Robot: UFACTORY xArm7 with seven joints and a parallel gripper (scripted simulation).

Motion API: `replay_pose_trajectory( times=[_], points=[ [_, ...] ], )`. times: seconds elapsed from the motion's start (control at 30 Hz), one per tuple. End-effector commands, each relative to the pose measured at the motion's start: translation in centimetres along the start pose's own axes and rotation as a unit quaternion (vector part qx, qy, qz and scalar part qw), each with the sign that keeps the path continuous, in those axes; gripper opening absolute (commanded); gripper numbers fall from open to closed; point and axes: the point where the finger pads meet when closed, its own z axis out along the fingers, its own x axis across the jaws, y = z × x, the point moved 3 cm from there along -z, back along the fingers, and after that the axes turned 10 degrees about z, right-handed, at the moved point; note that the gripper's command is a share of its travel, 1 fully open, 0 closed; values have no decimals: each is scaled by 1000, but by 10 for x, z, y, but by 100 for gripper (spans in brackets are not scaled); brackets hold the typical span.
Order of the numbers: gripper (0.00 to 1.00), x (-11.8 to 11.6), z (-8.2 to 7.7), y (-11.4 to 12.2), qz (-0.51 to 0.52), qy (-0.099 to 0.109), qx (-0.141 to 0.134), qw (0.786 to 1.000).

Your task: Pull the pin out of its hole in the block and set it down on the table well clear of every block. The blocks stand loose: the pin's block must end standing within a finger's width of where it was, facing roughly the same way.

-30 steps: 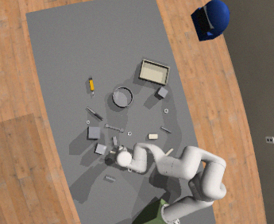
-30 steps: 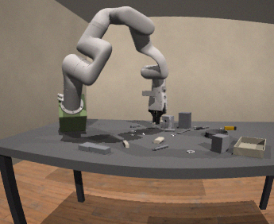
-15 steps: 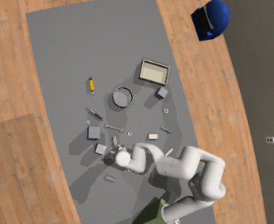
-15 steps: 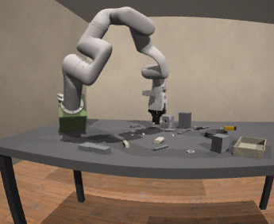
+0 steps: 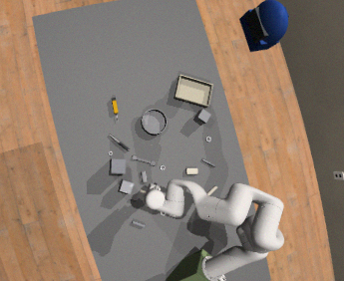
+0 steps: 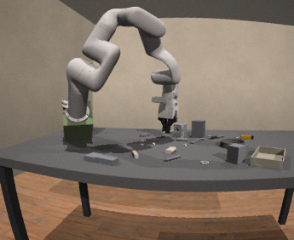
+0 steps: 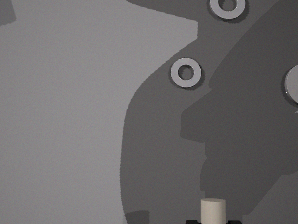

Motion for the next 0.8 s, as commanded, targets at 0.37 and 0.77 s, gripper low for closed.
replay_pose_trajectory(
  times=[0.37, 0.77],
  points=[
    [0, 1, 4, -2, -1, 1, 0, 1000],
    [0, 1, 10, -1, 0, 2, 0, 1000]
  ],
)
